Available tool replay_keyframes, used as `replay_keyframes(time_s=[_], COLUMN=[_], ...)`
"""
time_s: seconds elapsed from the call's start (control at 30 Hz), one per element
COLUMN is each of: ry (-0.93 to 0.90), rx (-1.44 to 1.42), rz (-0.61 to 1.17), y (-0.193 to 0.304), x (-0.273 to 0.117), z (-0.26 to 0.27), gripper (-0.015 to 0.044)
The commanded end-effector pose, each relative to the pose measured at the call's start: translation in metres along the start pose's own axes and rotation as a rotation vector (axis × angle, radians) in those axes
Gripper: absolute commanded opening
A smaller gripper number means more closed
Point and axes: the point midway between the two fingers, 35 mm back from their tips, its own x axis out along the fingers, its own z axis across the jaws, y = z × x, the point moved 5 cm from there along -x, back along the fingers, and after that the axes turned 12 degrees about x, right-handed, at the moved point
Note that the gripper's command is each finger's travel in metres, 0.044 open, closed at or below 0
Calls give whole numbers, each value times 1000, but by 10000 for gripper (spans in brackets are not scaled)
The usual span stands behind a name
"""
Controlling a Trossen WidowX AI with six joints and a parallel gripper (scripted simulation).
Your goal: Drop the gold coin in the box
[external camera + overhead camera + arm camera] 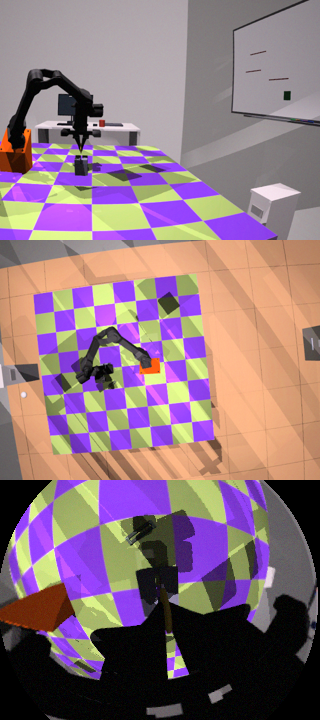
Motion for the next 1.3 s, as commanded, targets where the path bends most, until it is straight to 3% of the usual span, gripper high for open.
replay_keyframes(time_s=[0.0,1.27], ry=[0,0], rx=[-1,-5], rz=[0,1], y=[0,1], x=[0,18], z=[0,0], gripper=[0,0])
